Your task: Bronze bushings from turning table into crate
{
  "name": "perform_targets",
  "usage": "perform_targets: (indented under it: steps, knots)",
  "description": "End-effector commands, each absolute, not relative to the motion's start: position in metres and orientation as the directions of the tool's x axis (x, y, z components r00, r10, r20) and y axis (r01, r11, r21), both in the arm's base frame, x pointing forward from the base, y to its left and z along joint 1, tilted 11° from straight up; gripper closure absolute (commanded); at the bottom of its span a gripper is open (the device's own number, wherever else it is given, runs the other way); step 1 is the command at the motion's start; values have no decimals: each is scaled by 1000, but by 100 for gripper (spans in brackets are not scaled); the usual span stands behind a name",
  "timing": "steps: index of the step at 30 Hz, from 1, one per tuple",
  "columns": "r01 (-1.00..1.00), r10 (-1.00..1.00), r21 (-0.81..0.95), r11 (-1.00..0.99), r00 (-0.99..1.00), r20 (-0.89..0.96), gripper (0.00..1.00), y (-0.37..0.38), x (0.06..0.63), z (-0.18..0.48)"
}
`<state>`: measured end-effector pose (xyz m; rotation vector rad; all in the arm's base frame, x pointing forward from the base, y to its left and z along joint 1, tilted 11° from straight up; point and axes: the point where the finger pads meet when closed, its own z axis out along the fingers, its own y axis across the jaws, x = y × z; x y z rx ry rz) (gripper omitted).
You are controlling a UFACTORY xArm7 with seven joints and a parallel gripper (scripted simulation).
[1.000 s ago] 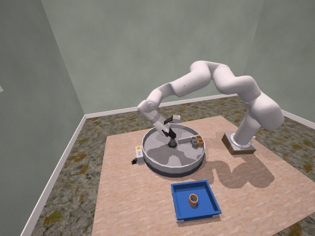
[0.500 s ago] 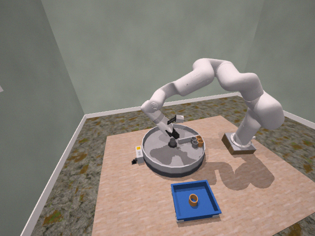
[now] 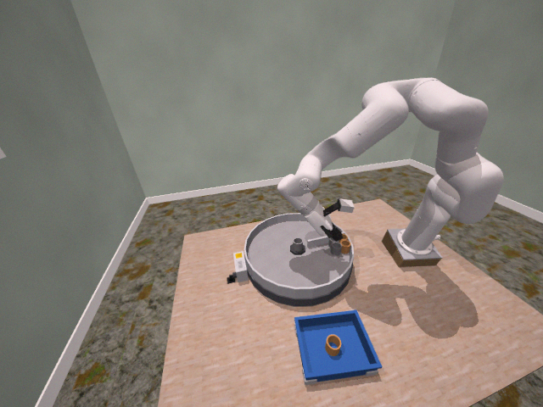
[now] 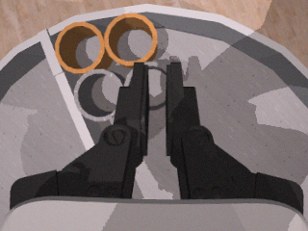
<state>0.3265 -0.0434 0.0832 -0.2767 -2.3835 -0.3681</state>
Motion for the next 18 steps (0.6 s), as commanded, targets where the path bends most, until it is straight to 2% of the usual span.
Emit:
perform_targets:
  steps: [1,18]
  knots:
    - [296,108,185,937,-751,652,90,-35,291,86]
    - [296,108,185,937,-751,652,90,-34,287,86]
